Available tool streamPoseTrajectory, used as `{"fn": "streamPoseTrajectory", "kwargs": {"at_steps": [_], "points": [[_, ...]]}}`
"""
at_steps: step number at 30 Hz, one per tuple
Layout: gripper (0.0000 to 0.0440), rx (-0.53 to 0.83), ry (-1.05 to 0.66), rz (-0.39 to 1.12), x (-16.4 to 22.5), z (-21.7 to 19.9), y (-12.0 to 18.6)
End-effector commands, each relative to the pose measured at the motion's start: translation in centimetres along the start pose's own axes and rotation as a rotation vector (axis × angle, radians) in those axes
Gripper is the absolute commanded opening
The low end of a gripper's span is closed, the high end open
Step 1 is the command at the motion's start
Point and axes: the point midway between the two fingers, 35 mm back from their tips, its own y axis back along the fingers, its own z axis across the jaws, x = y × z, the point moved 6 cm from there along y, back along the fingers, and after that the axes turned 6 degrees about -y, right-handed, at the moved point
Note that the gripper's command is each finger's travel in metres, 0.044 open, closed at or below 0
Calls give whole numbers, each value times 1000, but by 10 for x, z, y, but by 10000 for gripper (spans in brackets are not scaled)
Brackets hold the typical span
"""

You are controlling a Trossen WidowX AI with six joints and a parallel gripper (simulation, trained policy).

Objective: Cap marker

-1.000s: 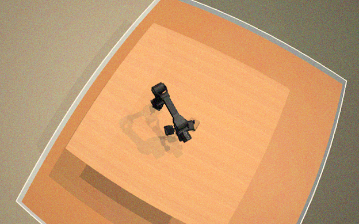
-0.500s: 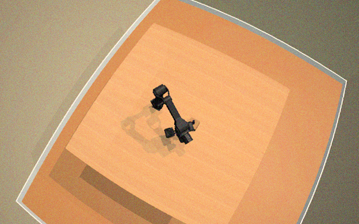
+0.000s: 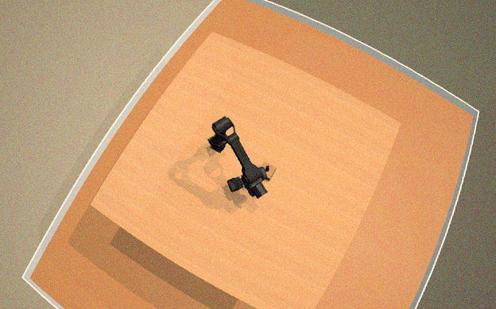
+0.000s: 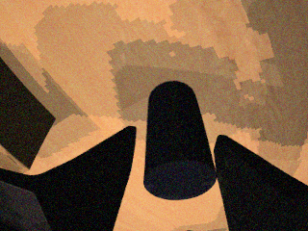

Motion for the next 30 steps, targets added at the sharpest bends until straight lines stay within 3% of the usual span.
{"fn": "streamPoseTrajectory", "kwargs": {"at_steps": [1,4,19,30], "points": [[133,6,19,-23,1,1,3],[72,3,28,-43,2,1,9],[50,-22,80,-173,2,13,58],[41,-47,109,-211,15,45,88]]}}
